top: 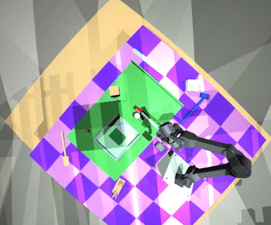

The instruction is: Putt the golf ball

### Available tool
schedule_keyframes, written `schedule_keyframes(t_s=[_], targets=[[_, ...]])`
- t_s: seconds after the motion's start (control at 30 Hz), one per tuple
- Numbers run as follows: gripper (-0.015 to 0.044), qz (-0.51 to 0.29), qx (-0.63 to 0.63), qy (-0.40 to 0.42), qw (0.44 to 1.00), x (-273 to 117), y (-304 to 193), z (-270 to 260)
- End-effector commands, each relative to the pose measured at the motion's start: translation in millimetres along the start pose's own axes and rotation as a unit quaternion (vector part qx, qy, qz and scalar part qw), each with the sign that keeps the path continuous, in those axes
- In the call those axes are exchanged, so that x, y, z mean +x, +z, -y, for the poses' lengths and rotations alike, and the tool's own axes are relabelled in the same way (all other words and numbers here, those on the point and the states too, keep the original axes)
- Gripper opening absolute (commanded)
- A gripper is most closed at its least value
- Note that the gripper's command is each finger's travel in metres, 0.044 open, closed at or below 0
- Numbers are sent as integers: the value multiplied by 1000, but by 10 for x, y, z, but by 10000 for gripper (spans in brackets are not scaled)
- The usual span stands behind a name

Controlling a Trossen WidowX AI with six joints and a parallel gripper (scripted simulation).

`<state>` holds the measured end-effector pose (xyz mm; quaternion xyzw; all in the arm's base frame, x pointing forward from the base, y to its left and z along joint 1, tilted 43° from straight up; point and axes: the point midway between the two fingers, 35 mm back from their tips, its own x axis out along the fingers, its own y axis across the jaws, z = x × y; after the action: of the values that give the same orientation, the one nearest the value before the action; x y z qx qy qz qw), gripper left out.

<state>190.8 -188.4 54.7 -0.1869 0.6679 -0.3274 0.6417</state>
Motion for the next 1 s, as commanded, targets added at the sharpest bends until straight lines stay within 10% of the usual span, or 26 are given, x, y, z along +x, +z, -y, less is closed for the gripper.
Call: schedule_keyframes(t_s=[0.0,0.97], targets=[[0,1,0,-7,1000,-2,-64,-247],[0,-1,-4,-3,1000,-529,-65,-295]])
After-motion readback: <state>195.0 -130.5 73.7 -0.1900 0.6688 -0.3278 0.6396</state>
